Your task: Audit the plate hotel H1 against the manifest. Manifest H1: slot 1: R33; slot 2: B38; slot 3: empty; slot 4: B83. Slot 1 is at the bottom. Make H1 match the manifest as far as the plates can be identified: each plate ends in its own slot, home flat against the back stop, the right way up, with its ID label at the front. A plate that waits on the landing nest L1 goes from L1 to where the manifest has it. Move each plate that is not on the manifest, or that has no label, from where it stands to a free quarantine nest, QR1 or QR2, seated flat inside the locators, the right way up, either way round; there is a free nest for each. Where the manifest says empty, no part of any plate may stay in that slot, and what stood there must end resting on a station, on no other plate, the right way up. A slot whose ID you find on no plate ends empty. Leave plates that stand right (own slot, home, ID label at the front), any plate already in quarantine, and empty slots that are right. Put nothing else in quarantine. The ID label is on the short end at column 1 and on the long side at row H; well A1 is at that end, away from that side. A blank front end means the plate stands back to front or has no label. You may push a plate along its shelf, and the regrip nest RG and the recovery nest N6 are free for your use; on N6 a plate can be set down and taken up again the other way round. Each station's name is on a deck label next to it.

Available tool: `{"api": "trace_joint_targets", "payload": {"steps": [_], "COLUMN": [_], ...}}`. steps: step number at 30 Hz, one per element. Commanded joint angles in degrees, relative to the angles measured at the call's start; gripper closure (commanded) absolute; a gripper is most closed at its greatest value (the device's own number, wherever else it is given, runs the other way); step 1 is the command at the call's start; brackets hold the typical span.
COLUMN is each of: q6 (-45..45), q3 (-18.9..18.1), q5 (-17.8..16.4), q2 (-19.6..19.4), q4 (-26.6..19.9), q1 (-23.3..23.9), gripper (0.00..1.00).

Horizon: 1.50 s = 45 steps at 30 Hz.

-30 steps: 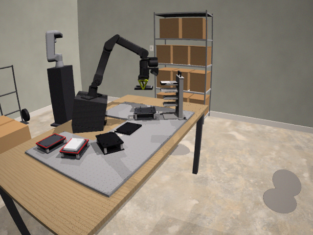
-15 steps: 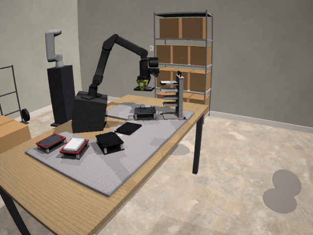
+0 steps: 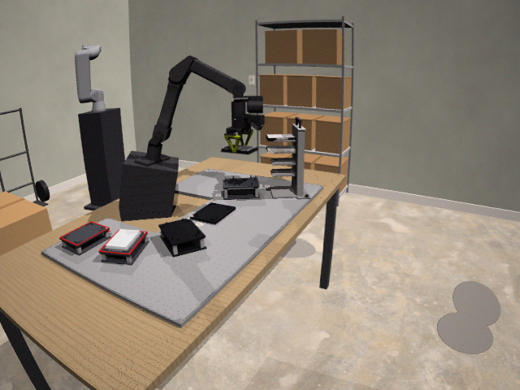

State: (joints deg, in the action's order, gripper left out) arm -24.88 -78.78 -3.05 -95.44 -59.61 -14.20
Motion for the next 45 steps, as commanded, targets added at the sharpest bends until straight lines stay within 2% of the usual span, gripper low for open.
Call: {"api": "trace_joint_targets", "payload": {"steps": [1, 12, 15, 29, 31, 32, 34, 45], "q6": [2.1, 8.5, 9.1, 16.7, 16.7, 16.3, 14.8, 10.5], "q3": [-1.2, -2.8, -3.0, -6.3, -6.3, -5.8, -3.1, -1.3], "q5": [-0.8, -2.3, -2.5, -4.2, -4.2, -4.3, -4.5, -5.8], "q2": [-0.9, -2.1, -1.7, -5.5, -5.5, -3.4, -3.2, -2.7], "q4": [-0.1, -0.4, -0.7, -2.1, -2.1, -1.6, -0.9, 0.0], "q1": [2.1, 8.7, 9.3, 17.1, 17.1, 17.7, 18.8, 25.0], "gripper": [0.14, 0.14, 0.14, 0.14, 0.14, 0.14, 0.14, 0.14]}}
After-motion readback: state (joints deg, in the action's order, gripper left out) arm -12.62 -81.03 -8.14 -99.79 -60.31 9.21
